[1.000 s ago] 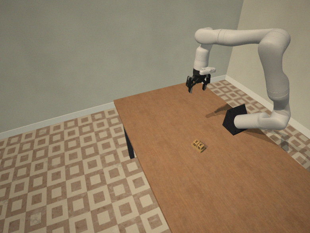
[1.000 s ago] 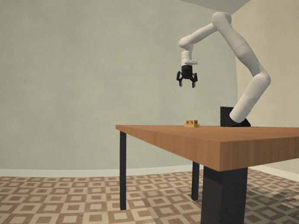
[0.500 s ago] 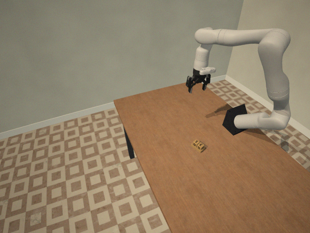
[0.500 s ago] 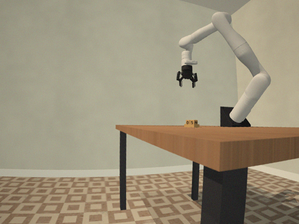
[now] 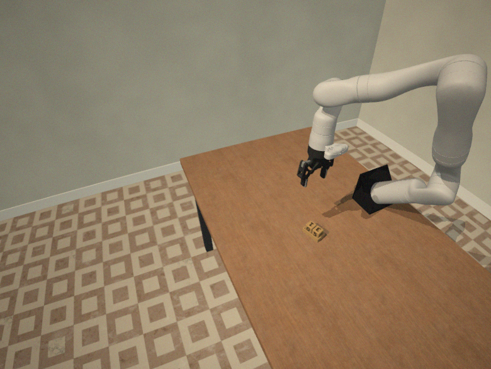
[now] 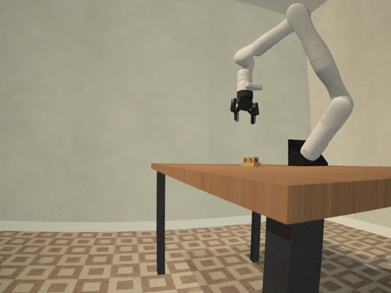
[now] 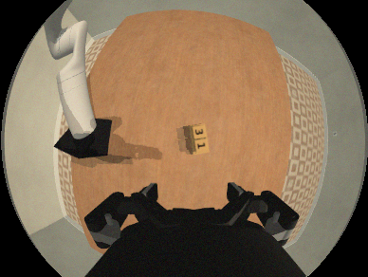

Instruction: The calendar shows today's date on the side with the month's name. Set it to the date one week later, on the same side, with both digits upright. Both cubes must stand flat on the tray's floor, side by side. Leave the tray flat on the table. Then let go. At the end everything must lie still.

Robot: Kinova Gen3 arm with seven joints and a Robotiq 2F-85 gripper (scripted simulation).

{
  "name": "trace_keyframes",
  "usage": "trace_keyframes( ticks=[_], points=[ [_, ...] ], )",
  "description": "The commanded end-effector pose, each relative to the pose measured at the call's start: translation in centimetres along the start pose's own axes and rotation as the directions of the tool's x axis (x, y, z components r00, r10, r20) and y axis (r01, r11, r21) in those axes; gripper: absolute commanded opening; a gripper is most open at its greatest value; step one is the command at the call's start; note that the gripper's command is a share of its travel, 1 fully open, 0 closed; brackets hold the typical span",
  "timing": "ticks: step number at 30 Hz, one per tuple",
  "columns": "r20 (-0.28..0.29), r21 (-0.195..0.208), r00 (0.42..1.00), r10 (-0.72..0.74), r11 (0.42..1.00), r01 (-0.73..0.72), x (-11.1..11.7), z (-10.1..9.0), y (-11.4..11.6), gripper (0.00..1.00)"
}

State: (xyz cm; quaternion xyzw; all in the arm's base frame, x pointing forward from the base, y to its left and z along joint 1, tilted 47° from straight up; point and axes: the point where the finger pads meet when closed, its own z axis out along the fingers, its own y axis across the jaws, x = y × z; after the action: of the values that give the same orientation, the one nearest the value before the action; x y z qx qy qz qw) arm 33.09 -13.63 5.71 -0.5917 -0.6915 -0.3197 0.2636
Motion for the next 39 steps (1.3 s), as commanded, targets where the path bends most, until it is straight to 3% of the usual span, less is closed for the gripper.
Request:
trace_keyframes(
  ticks=[1,5,8,30,33,35,39],
  points=[
    [0.019,0.013,0.999,-0.04,0.999,0.04,2.5,0.2,1.1,1.0],
    [0.018,0.028,0.993,-0.121,0.992,0.12,7.2,3.1,2.1,1.0],
    [0.018,0.033,0.99,-0.143,0.989,0.143,8.5,3.9,2.2,1.0],
    [0.018,0.034,0.989,-0.145,0.989,0.145,8.7,4.0,2.2,1.0],
    [0.017,0.032,0.989,-0.146,0.989,0.146,8.6,5.8,2.2,1.0],
    [0.017,0.032,0.989,-0.146,0.989,0.146,8.6,5.8,2.2,1.0],
    [0.018,0.034,0.989,-0.145,0.989,0.145,8.5,8.6,2.1,1.0]
  ],
)
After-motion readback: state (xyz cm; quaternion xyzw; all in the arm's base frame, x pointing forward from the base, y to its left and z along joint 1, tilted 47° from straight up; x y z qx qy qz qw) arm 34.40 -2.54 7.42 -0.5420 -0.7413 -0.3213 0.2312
